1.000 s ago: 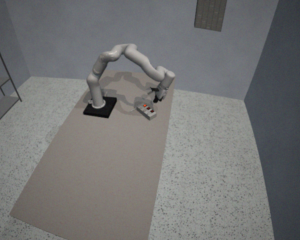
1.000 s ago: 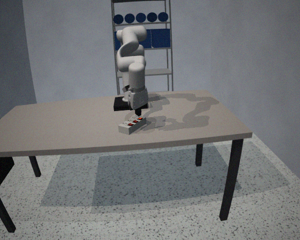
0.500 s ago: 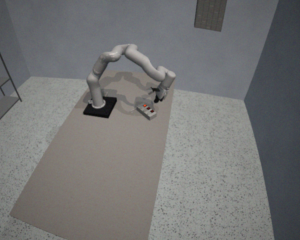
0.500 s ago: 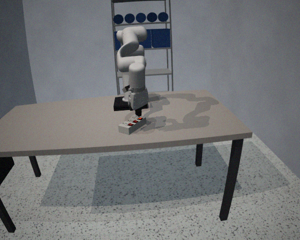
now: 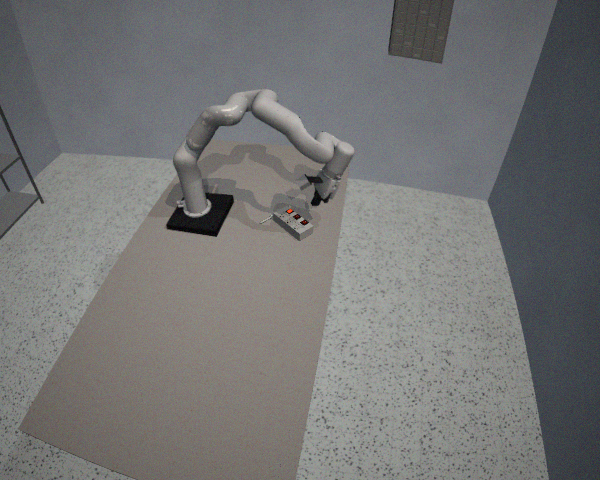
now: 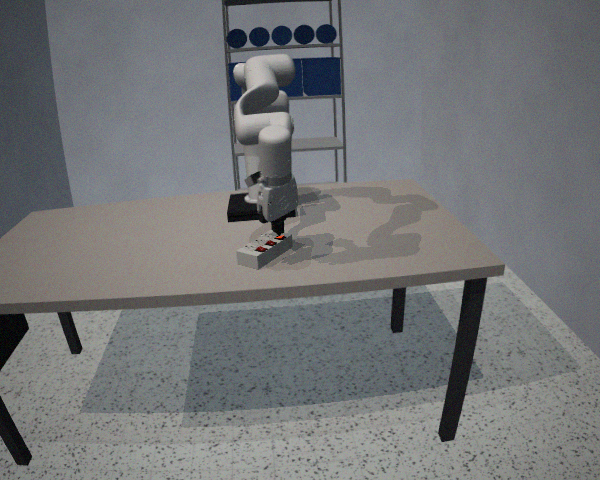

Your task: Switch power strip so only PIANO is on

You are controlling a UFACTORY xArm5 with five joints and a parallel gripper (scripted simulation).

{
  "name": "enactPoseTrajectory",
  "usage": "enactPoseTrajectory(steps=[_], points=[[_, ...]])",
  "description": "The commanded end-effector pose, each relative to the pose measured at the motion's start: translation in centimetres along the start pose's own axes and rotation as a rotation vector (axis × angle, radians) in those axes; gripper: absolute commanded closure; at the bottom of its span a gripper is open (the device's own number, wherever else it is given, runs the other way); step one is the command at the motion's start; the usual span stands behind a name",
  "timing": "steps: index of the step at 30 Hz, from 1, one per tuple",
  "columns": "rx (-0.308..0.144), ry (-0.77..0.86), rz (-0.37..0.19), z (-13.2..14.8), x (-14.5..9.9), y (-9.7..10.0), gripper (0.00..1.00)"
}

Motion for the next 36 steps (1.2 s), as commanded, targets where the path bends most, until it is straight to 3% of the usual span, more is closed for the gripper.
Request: enactPoseTrajectory(steps=[1,36], points=[[0.003,0.003,-0.003,-0.1,-0.2,0.3,1.00],[0.017,0.057,-0.016,-2.1,-3.2,1.5,1.00]])
Point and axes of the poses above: the point where the finger pads meet when closed, its own y axis back along the fingers, its own z axis across the jaws, x = y × z, the point moved 10 cm from there along y, back along the fingers, and after that the axes turned 9 degrees about y, right-handed, at the moved point
